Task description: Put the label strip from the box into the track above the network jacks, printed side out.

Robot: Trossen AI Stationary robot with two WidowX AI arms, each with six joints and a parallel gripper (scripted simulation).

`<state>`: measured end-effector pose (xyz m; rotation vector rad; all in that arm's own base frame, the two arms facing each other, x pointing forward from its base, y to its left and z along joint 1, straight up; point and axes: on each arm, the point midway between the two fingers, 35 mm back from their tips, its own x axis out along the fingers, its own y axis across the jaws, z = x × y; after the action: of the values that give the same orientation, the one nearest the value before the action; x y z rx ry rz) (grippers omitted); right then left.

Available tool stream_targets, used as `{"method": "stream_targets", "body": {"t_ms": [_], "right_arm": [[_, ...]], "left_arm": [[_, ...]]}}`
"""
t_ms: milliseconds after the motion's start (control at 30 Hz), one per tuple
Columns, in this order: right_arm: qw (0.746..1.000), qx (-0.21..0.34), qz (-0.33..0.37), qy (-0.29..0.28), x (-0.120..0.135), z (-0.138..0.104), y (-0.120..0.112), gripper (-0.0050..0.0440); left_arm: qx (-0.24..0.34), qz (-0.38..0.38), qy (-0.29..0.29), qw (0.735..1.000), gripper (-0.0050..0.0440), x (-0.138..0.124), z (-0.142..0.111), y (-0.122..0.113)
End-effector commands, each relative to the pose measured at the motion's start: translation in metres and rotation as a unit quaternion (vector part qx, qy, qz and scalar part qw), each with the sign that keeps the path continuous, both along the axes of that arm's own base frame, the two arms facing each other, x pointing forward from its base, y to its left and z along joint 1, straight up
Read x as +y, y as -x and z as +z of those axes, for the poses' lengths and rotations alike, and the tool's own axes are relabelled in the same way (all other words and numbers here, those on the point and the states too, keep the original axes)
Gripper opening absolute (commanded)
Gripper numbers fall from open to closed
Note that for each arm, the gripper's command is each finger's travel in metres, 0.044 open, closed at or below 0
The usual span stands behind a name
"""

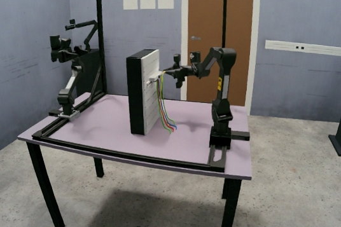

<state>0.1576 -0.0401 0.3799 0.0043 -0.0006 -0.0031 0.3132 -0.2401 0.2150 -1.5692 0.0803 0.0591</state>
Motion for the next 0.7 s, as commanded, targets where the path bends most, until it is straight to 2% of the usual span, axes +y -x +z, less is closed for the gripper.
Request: {"method": "stream_targets", "body": {"t_ms": [0,367,433,533,667], "right_arm": [[1.000,0.000,0.002,0.004,0.001,0.003,0.000,0.0440],[1.000,0.000,0.002,0.004,0.001,0.003,0.000,0.0440],[1.000,0.000,0.002,0.004,0.001,0.003,0.000,0.0440],[1.000,0.000,0.002,0.004,0.001,0.003,0.000,0.0440],[1.000,0.000,0.002,0.004,0.001,0.003,0.000,0.0440]], "left_arm": [[-0.007,0.000,0.011,1.000,0.0096,0.000,0.009,0.000],[-0.007,0.000,0.011,1.000,0.0360,0.000,0.009,0.000],[-0.007,0.000,0.011,1.000,0.0360,0.000,0.009,0.000],[-0.007,0.000,0.010,1.000,0.0432,0.003,0.008,0.003],[-0.006,0.000,0.010,1.000,0.0440,0.016,0.006,0.023]]}}
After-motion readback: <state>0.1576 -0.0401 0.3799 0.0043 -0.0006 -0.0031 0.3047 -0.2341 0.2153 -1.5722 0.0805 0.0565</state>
